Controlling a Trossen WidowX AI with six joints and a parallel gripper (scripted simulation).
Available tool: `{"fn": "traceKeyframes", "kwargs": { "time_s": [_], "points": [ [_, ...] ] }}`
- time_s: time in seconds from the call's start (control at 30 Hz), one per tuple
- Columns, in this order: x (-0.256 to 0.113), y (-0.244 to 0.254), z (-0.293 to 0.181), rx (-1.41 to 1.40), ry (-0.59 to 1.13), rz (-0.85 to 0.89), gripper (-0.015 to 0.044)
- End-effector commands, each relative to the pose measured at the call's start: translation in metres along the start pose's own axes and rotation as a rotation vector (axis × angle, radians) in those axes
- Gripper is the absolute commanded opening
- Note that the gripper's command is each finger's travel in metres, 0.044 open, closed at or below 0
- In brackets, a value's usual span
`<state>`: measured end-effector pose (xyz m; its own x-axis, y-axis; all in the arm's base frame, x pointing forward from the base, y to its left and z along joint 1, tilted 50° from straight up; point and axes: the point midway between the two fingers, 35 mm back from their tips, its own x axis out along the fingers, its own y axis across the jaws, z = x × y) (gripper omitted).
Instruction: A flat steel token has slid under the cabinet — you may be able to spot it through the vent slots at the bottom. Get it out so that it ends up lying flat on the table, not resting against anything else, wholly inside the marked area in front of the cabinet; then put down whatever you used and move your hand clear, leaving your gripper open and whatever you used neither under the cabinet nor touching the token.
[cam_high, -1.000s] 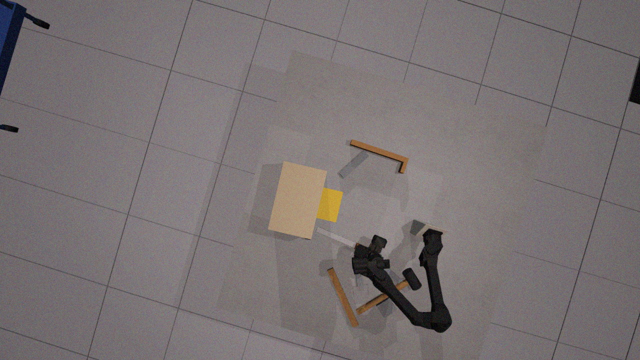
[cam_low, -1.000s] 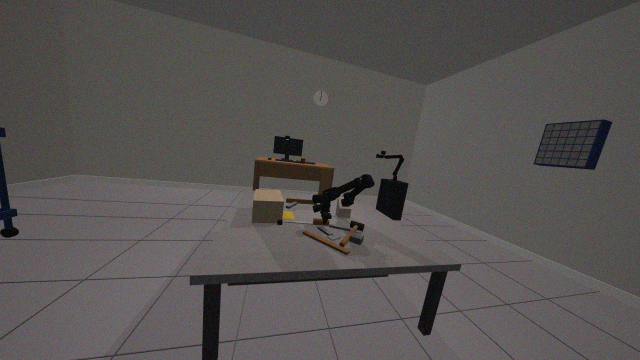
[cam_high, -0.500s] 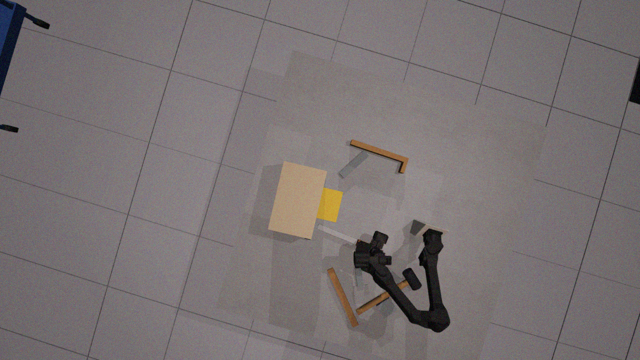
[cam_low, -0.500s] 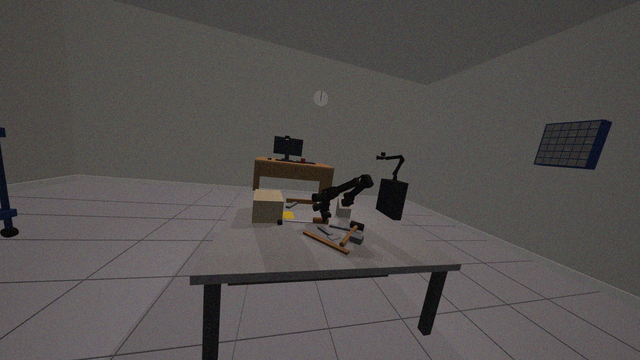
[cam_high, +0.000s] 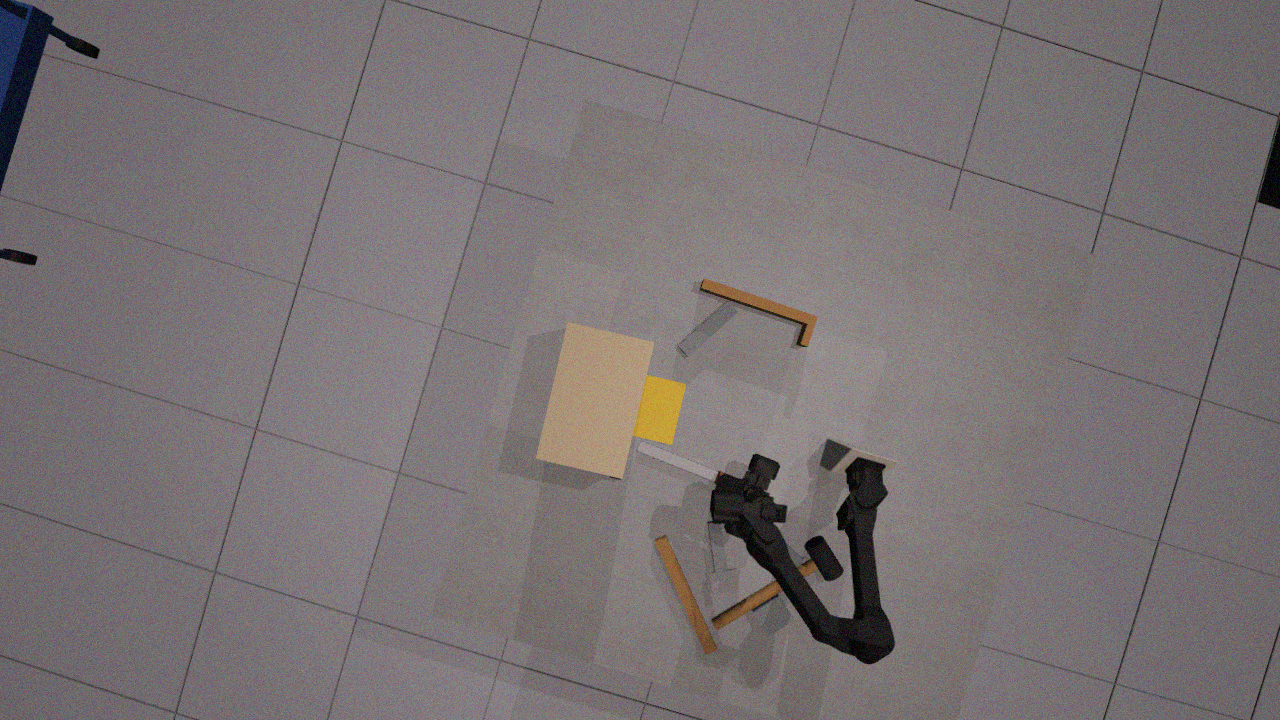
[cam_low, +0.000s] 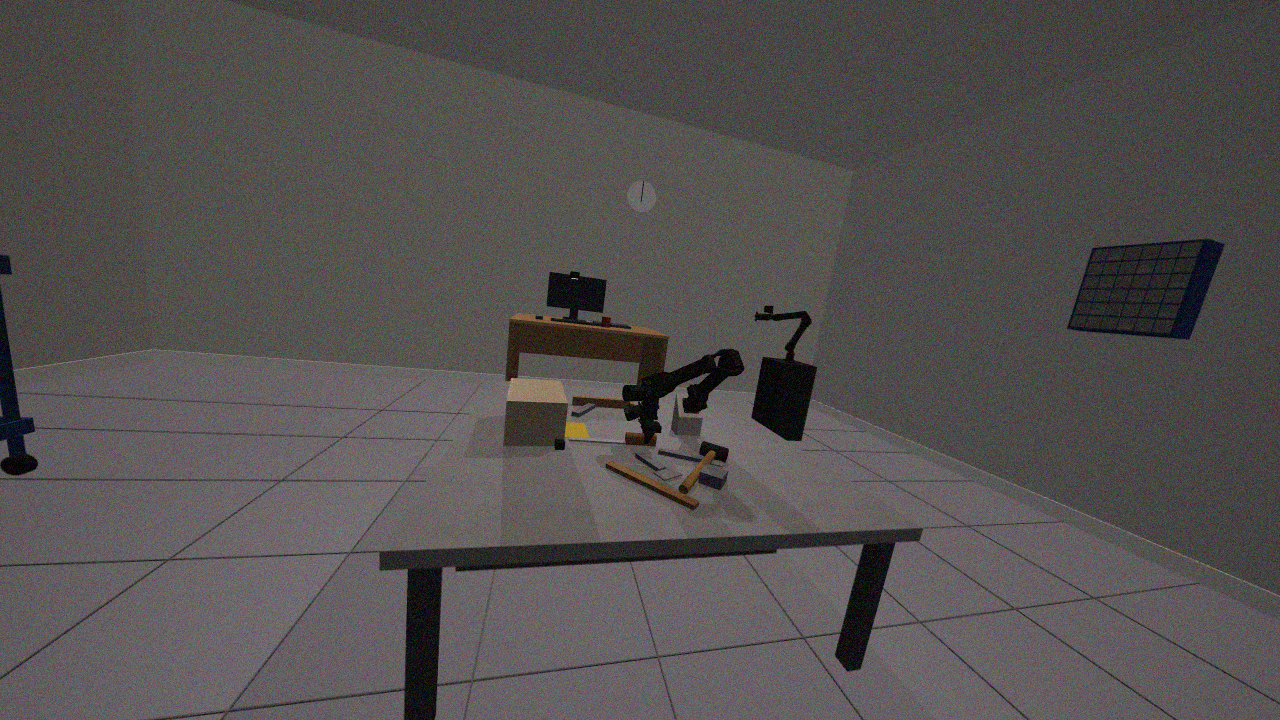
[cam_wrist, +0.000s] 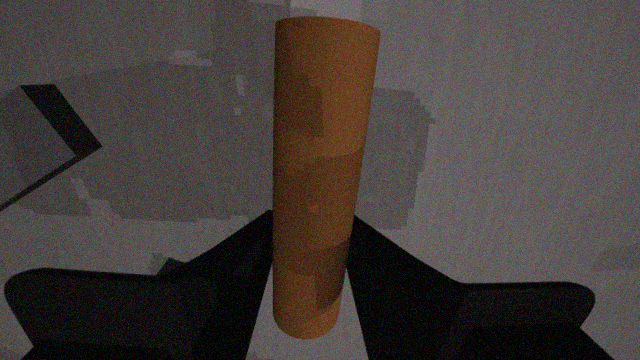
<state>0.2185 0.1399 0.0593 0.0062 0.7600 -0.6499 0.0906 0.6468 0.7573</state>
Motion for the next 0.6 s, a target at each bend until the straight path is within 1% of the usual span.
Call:
{"fn": "traceKeyframes", "kwargs": {
  "time_s": [0.0, 0.07, 0.3, 0.33, 0.47, 0.57],
  "points": [
    [-0.0015, -0.0073, 0.0019, 0.002, -0.009, 0.003, 0.0],
    [-0.0015, -0.0077, 0.0018, 0.002, -0.009, 0.003, 0.0],
    [0.0006, -0.0044, -0.0007, 0.002, 0.003, -0.001, 0.0184],
    [0.0006, -0.0044, -0.0007, 0.002, 0.003, -0.001, 0.02],
    [0.0006, -0.0044, -0.0008, 0.002, 0.003, -0.001, 0.02],
    [0.0006, -0.0044, -0.0009, 0.002, -0.007, 0.002, 0.027]
  ]
}}
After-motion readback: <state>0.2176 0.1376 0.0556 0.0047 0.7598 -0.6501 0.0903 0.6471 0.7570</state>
